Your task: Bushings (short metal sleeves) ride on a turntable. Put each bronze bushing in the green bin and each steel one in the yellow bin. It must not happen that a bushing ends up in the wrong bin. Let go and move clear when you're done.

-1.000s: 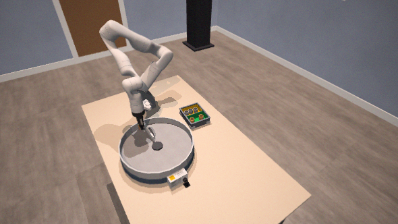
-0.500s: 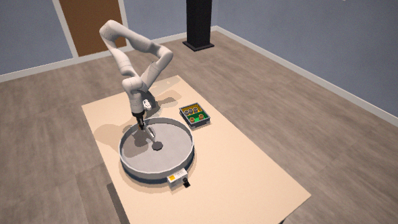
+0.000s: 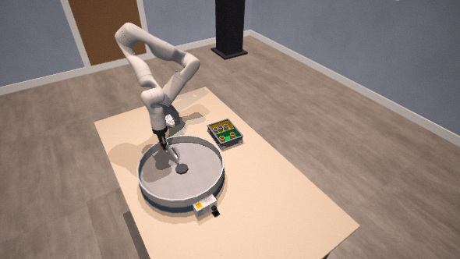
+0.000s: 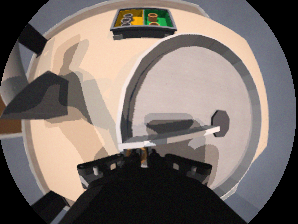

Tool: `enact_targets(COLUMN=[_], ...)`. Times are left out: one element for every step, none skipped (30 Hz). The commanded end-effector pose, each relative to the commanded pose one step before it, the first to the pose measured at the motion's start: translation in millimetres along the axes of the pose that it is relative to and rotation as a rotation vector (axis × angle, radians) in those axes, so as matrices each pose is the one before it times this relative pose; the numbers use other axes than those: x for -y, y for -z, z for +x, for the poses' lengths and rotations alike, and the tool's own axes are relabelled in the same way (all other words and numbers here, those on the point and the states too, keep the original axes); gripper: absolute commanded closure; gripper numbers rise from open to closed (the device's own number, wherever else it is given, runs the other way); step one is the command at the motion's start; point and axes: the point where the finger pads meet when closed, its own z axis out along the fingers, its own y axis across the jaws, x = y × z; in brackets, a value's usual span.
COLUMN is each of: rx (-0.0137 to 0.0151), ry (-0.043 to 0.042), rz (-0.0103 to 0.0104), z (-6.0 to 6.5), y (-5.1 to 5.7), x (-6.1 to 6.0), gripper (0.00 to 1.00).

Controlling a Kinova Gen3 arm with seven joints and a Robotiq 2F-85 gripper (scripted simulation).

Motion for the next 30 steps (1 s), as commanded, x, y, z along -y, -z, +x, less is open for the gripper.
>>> enact_targets(rx=[0.00079, -0.00018, -0.00018, -0.00018, 0.0, 0.0, 0.0, 0.0, 0.0, 0.0, 0.0, 0.0, 0.00064, -0.00007, -0.00007, -0.00007, -0.00007, 0.0, 0.0, 0.0, -0.00007, -0.00007, -0.00007, -0.00007, -0.00007, 0.0, 0.0, 0.0, 0.0, 0.0], ry=[-0.00111, -0.00041, -0.00041, -0.00041, 0.0, 0.0, 0.0, 0.0, 0.0, 0.0, 0.0, 0.0, -0.00208, 0.00023, 0.00023, 0.00023, 0.00023, 0.0, 0.0, 0.0, 0.00023, 0.00023, 0.00023, 0.00023, 0.00023, 0.0, 0.0, 0.0, 0.0, 0.0], rz=[-0.00085, 0.00019, 0.00019, 0.00019, 0.0, 0.0, 0.0, 0.0, 0.0, 0.0, 0.0, 0.0, -0.00046, 0.00005, 0.00005, 0.00005, 0.00005, 0.0, 0.0, 0.0, 0.00005, 0.00005, 0.00005, 0.00005, 0.00005, 0.0, 0.0, 0.0, 0.0, 0.0], z=[-0.68, 0.05, 0.05, 0.05, 0.0, 0.0, 0.0, 0.0, 0.0, 0.0, 0.0, 0.0, 0.16, -0.02, -0.02, -0.02, -0.02, 0.0, 0.0, 0.0, -0.02, -0.02, -0.02, -0.02, -0.02, 0.0, 0.0, 0.0, 0.0, 0.0], y=[5.61, 1.08, 1.08, 1.08, 0.0, 0.0, 0.0, 0.0, 0.0, 0.0, 0.0, 0.0, -1.53, 0.84, 0.84, 0.84, 0.84, 0.0, 0.0, 0.0, 0.84, 0.84, 0.84, 0.84, 0.84, 0.0, 0.0, 0.0, 0.0, 0.0], x=[-0.41, 0.04, 0.04, 0.04, 0.0, 0.0, 0.0, 0.0, 0.0, 0.0, 0.0, 0.0, -0.03, 0.0, 0.0, 0.0, 0.0, 0.0, 0.0, 0.0, 0.0, 0.0, 0.0, 0.0, 0.0, 0.0, 0.0, 0.0, 0.0, 0.0], gripper=[1.0, 1.0, 1.0, 1.0, 1.0, 1.0, 1.0, 1.0, 1.0, 1.0, 1.0, 1.0, 1.0, 1.0, 1.0, 1.0, 1.0, 1.0, 1.0, 1.0, 1.0, 1.0, 1.0, 1.0, 1.0, 1.0, 1.0, 1.0, 1.0, 1.0])
